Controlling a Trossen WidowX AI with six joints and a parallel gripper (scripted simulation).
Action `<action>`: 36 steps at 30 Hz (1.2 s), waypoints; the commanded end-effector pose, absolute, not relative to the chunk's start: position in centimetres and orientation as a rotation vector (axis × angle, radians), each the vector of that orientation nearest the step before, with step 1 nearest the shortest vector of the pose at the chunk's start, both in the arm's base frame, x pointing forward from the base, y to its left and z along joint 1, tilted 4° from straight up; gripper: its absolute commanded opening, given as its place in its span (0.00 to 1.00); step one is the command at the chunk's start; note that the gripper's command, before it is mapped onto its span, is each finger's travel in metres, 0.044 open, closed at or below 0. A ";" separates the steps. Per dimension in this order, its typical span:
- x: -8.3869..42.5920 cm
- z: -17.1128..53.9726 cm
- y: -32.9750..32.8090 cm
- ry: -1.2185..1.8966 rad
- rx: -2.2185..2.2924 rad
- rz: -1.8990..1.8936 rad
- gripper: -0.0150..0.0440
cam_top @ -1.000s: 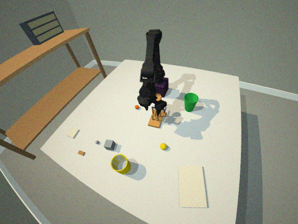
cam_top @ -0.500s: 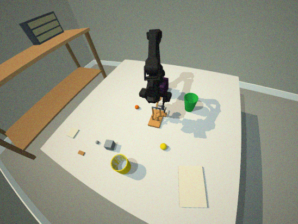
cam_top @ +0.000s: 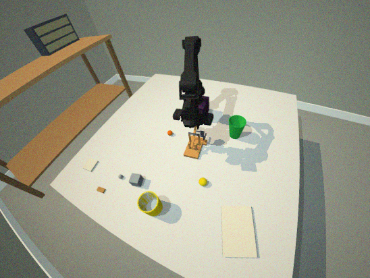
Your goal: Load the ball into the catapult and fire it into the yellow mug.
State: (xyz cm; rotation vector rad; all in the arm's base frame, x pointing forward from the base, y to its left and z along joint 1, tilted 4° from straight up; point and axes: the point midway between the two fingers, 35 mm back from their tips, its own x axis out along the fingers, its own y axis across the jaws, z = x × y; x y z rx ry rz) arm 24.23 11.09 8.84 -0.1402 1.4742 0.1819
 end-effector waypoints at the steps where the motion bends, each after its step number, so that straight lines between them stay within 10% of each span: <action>1: 24.2 8.9 11.0 1.473 -0.149 0.182 0.38; 4: 24.2 8.9 11.0 1.473 -0.149 0.182 0.25; 36: 23.1 5.7 10.9 1.475 -0.149 0.182 0.25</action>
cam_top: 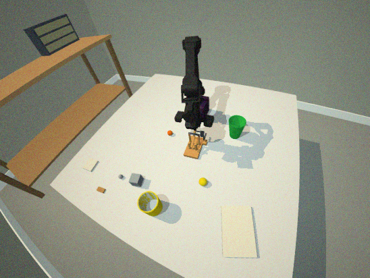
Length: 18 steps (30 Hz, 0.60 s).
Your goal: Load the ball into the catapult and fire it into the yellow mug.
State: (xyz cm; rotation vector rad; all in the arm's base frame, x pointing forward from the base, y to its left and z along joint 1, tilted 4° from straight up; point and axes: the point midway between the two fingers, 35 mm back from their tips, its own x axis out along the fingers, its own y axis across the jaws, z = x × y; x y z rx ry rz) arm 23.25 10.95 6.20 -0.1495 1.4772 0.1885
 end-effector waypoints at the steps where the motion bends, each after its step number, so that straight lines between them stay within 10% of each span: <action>1: 23.0 5.6 10.9 1.475 -0.149 0.182 0.25; 18: 22.1 3.2 10.7 1.476 -0.149 0.182 0.25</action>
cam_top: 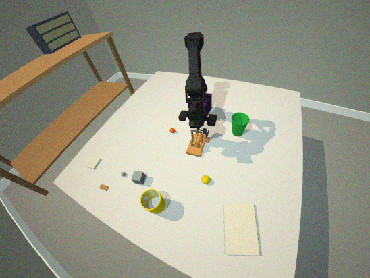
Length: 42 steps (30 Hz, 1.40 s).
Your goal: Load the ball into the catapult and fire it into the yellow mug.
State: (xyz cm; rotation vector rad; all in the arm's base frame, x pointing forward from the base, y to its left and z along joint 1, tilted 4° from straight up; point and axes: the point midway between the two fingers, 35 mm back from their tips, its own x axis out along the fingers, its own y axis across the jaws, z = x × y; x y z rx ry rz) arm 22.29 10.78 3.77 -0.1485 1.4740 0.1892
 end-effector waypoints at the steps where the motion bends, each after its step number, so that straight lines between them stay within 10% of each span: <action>1: 22.0 3.0 10.6 1.476 -0.149 0.182 0.25; 38: 22.1 -0.1 10.8 1.455 -0.148 0.188 0.25; 42: 20.0 1.7 10.2 1.467 -0.148 0.185 0.43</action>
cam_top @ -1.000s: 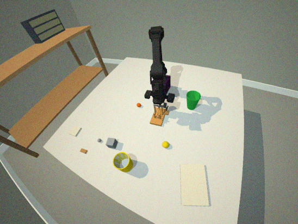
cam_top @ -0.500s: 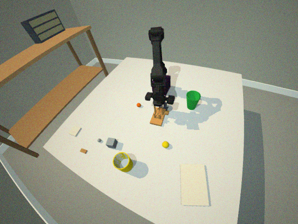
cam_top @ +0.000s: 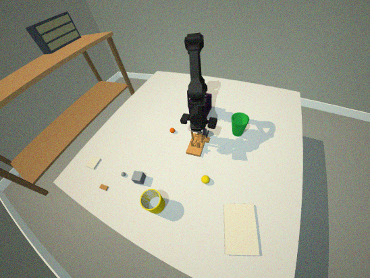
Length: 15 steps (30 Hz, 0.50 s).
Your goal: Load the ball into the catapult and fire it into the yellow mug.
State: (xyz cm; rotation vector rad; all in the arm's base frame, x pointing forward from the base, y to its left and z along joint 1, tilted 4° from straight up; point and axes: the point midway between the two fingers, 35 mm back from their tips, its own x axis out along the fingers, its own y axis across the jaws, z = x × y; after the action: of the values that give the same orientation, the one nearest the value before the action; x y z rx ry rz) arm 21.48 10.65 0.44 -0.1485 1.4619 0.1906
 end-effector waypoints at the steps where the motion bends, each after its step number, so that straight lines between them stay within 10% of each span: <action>1: 19.1 2.4 10.0 1.472 -0.148 0.184 0.48; 15: 19.0 11.9 10.0 1.468 -0.146 0.188 1.00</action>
State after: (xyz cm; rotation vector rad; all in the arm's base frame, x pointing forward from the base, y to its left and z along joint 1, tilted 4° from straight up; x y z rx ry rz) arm 19.60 10.17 6.95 -0.1554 1.4895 0.1839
